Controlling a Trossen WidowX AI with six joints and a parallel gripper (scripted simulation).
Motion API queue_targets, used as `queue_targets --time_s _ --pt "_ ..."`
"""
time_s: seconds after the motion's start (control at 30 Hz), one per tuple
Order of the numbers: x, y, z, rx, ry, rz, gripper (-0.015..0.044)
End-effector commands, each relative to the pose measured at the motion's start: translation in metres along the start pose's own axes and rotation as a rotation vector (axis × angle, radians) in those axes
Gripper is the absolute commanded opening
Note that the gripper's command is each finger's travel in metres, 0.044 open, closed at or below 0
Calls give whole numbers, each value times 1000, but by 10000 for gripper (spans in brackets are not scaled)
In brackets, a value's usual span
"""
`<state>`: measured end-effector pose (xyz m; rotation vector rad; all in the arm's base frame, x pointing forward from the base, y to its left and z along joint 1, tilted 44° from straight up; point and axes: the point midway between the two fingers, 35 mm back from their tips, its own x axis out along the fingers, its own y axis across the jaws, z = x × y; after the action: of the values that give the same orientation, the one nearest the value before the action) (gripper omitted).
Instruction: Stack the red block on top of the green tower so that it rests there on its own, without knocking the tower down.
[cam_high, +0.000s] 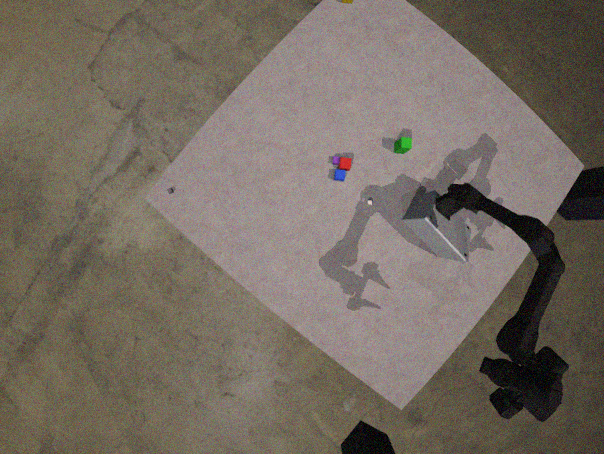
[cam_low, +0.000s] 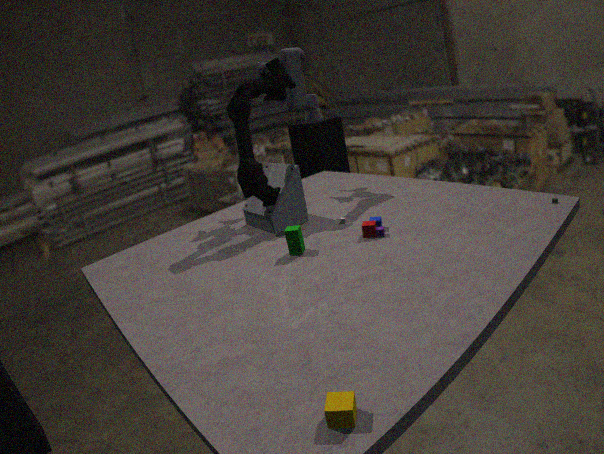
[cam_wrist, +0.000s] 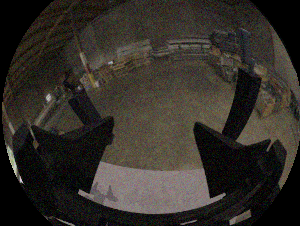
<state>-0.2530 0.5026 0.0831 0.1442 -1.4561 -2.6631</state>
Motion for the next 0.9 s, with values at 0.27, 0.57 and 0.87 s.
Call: queue_targets --time_s 0.27,0.57,0.87 --pt "-104 -51 8 146 -234 -333 440" --pt "-252 -97 -24 363 -458 -748 440" --pt "-388 -103 -110 627 -562 -1122 440"
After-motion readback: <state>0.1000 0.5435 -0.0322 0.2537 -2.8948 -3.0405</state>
